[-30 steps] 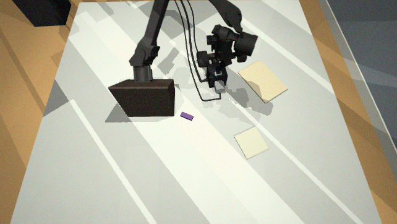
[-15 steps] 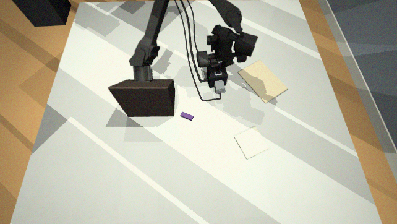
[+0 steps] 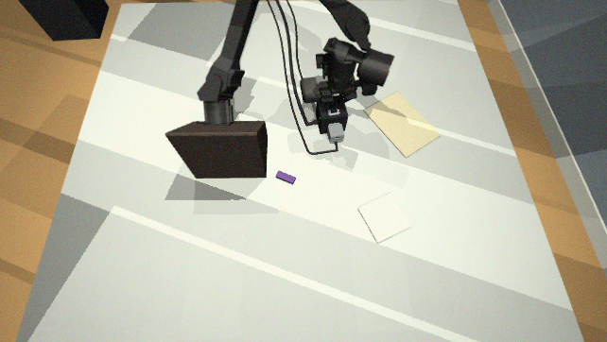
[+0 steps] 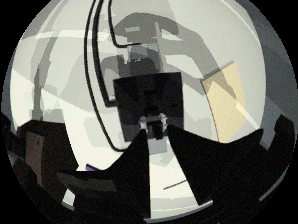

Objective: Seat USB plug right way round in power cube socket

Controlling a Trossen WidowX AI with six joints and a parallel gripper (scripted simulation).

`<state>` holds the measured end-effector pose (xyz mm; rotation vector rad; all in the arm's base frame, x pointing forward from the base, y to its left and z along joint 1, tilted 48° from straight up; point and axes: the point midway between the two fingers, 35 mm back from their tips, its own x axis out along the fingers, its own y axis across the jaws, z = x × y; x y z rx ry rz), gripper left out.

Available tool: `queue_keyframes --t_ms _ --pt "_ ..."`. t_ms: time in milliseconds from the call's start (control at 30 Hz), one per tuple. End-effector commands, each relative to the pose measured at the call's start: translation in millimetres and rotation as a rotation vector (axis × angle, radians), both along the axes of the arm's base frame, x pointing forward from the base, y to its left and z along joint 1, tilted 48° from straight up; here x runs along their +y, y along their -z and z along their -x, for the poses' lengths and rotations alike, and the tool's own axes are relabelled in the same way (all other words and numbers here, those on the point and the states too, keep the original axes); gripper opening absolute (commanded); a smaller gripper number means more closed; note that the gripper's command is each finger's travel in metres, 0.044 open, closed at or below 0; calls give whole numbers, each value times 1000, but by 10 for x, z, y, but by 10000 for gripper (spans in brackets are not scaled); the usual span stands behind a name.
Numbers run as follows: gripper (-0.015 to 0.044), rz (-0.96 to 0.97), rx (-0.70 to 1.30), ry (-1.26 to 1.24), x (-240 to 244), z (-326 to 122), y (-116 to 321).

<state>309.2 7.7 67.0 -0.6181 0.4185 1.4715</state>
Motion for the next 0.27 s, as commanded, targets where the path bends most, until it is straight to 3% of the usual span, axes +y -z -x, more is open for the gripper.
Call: queue_keyframes --t_ms 0,233 --pt "95 2 -5 -1 -36 -4 -27" --pt "95 3 -5 -1 -88 2 -74"
